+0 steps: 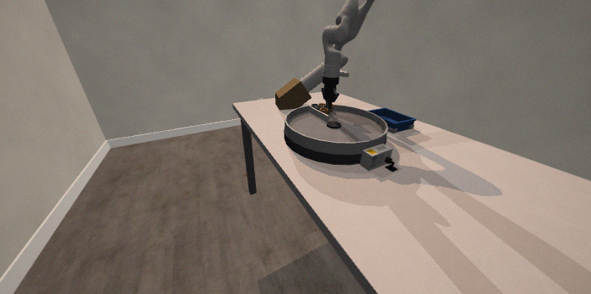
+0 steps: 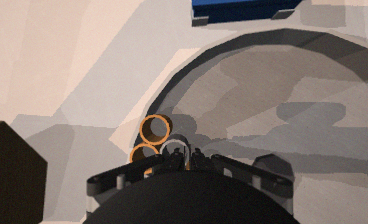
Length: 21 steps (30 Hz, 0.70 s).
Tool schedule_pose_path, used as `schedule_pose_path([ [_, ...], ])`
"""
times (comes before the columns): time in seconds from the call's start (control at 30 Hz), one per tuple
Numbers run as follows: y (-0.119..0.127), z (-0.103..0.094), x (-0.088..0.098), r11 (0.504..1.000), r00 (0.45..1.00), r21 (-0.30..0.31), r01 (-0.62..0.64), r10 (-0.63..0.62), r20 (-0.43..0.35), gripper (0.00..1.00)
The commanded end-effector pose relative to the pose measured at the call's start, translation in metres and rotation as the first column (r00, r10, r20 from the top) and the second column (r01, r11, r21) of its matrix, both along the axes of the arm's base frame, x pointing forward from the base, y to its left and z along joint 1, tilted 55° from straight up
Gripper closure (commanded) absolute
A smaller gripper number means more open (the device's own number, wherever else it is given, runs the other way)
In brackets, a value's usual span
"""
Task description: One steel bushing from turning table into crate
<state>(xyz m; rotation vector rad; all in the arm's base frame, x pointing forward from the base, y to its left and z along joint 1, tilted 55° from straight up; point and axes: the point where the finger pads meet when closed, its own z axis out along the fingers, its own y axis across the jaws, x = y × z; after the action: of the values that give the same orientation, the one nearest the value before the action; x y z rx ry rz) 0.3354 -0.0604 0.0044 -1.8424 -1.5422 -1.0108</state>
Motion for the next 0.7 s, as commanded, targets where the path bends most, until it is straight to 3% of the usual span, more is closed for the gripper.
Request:
schedule_pose_path([
  [0.0, -0.0008, 0.0001, 0.0001, 1.0, 1.0, -0.001, 0.001, -0.001, 0.0, 1.0],
  [0.67, -0.0014, 0.0003, 0.0031, 1.0, 1.0, 0.001, -0.002, 0.002, -0.004, 1.0],
])
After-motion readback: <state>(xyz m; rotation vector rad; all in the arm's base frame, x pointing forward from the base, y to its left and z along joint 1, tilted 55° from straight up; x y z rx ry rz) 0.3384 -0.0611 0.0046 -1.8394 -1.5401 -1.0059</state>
